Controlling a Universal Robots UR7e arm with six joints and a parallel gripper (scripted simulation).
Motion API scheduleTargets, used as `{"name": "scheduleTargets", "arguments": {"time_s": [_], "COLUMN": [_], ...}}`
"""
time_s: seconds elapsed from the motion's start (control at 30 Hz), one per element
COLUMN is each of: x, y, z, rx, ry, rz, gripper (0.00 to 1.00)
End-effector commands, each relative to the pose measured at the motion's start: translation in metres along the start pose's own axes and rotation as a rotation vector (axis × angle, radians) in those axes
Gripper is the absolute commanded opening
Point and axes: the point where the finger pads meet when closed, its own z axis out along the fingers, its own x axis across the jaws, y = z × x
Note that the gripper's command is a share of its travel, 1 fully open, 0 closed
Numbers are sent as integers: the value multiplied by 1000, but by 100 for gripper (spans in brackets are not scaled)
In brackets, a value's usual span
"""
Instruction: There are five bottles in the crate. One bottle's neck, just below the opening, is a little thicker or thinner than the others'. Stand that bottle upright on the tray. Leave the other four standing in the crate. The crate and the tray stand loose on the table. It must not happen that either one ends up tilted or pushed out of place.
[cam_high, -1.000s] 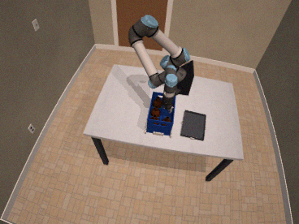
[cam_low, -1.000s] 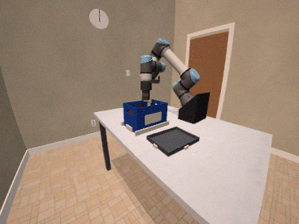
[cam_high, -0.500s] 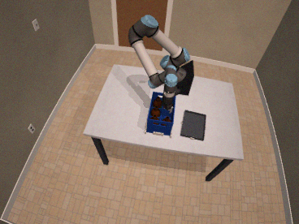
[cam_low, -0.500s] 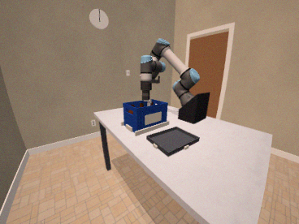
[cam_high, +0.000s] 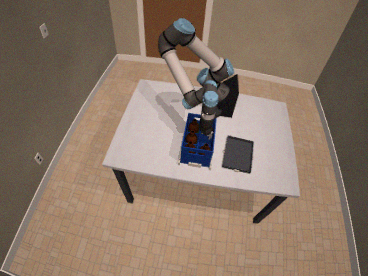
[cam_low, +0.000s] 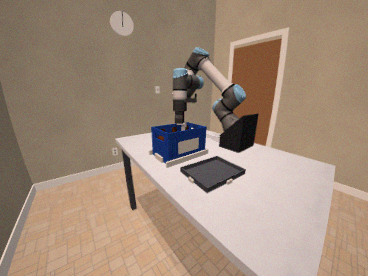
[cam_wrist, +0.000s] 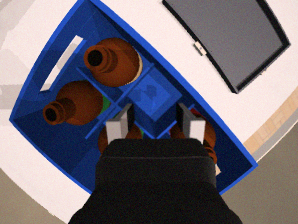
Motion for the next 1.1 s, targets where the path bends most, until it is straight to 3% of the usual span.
{"name": "scheduleTargets", "arguments": {"time_s": [0.0, 0.13, 0.17, 1.07], "x": [-1, -1, -1, -1], "y": [-1, -1, -1, -1], "z": [1, 1, 1, 1], "rx": [1, 1, 1, 1], "ry": [-3, -3, -3, -3], "rz": [-2, -2, -2, -2], "gripper": [100, 100, 0, 0]}}
